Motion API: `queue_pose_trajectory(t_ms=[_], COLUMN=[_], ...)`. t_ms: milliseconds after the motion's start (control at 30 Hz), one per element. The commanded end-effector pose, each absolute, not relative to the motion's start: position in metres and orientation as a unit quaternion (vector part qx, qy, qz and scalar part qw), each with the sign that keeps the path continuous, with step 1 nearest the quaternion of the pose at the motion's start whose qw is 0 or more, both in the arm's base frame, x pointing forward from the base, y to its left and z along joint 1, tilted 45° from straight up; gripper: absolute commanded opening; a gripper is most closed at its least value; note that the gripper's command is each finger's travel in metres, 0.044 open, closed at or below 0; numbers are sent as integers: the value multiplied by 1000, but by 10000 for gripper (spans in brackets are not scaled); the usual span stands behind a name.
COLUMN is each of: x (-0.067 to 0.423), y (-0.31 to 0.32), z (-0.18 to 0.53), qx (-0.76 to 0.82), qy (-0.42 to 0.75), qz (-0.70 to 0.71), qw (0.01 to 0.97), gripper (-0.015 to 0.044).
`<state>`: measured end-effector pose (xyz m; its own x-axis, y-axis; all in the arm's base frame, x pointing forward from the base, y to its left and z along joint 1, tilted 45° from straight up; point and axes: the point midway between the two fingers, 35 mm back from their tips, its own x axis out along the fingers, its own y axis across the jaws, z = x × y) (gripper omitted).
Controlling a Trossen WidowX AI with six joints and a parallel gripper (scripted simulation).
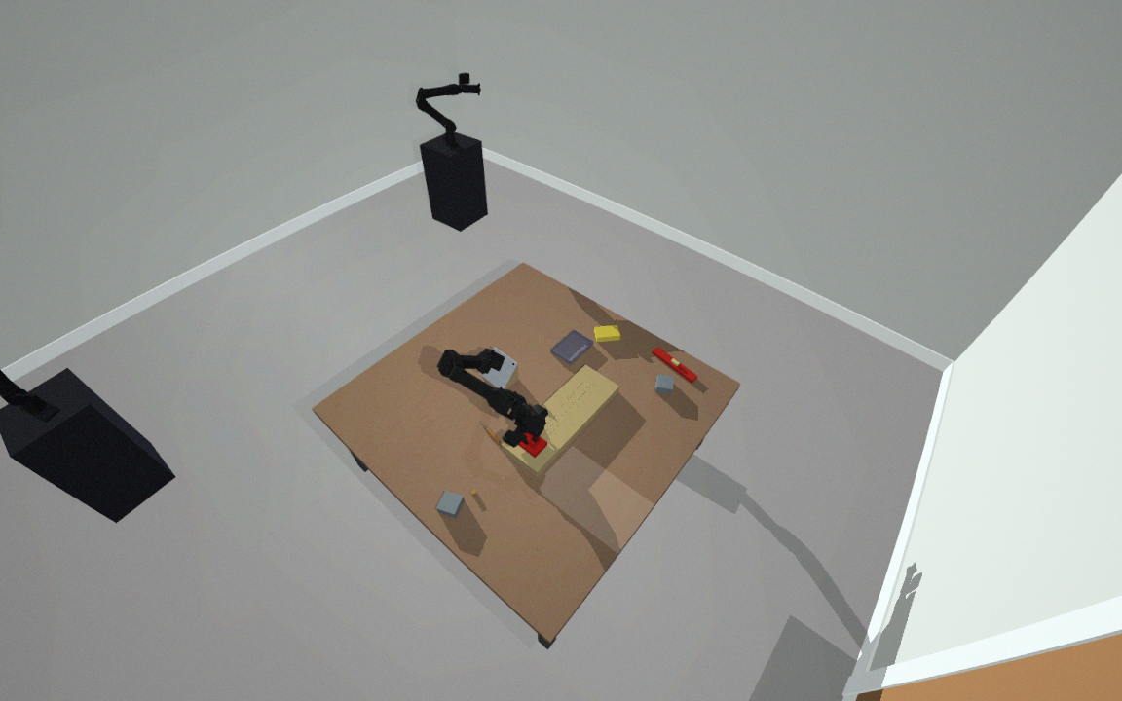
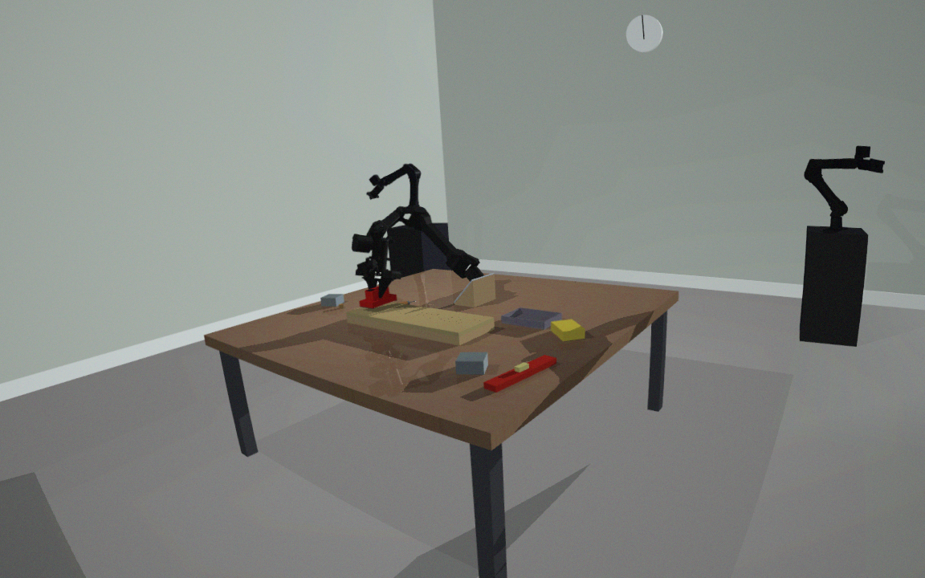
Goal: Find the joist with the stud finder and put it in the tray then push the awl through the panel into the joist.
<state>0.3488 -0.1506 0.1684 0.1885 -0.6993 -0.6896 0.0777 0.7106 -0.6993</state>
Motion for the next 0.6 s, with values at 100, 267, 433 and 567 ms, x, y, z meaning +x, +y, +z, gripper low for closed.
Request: queue_pose_trajectory(t_ms=[100,267,433,567], x=[355,355,353,355], y=[-126,-110,-97,-93], z=[197,215,231,228], qx=[-268,-269,-271,-274], qy=[571,572,571,573], qz=[-271,-271,-272,-266], qw=[727,726,725,725], gripper=[0,0,0,0])
